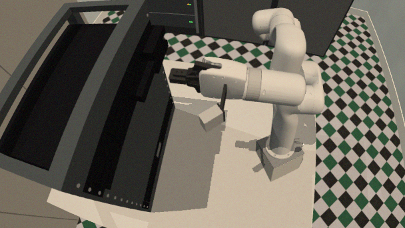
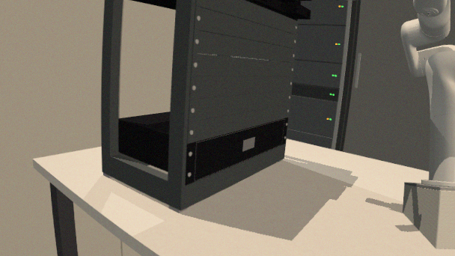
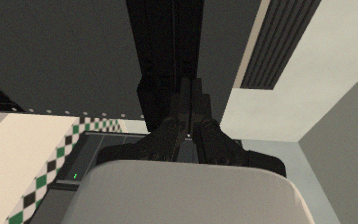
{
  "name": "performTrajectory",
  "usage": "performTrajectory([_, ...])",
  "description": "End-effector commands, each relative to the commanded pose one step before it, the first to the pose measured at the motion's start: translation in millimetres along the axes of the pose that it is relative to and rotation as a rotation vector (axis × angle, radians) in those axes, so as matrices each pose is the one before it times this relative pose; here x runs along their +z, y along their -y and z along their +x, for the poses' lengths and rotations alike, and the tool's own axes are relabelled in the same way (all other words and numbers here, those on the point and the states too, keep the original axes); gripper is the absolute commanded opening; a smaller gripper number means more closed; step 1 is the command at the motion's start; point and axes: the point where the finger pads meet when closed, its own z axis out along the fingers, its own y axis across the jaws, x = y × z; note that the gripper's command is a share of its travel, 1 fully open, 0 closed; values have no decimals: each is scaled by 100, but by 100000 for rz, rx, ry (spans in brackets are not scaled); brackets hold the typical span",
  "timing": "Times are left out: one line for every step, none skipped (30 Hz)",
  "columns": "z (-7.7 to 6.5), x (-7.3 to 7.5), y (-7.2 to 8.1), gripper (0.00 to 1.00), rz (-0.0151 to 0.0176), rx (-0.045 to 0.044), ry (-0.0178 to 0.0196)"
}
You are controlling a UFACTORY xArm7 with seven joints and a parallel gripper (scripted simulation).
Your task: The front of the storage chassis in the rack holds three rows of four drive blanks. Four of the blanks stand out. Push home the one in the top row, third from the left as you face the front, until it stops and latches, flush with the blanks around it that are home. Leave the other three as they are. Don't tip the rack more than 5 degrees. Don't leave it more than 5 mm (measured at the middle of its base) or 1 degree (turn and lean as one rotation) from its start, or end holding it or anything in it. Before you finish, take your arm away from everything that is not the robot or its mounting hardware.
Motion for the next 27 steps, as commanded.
performTrajectory([-36,-36,-127,0,-148,166,45])
performTrajectory([0,-42,0,0,0,0,0])
performTrajectory([0,-66,1,0,0,0,0])
performTrajectory([0,-94,1,0,0,0,0])
performTrajectory([0,-125,2,0,0,0,0])
performTrajectory([-1,-158,2,0,0,0,0])
performTrajectory([1,-194,2,0,-1,0,0])
performTrajectory([-1,-230,4,0,1,0,0])
performTrajectory([1,-268,3,0,-1,0,0])
performTrajectory([-1,-304,5,0,1,0,0])
performTrajectory([0,-341,4,0,0,0,0])
performTrajectory([0,-378,5,0,-1,0,0])
performTrajectory([0,-414,6,0,0,0,0])
performTrajectory([-1,-448,6,0,0,0,0])
performTrajectory([-1,-482,7,0,0,0,0])
performTrajectory([0,-515,7,0,0,0,0])
performTrajectory([0,0,0,0,0,0,0])
performTrajectory([0,0,0,0,0,0,0])
performTrajectory([0,-546,7,0,0,0,0])
performTrajectory([-1,-574,8,0,0,0,0])
performTrajectory([-1,-593,8,0,1,0,0])
performTrajectory([-1,-606,8,0,0,0,0])
performTrajectory([0,-616,8,0,-1,0,0])
performTrajectory([-1,-622,8,0,0,0,0])
performTrajectory([-1,-623,9,0,1,0,0])
performTrajectory([0,-620,8,0,0,0,0])
performTrajectory([0,-612,8,0,-1,0,0])
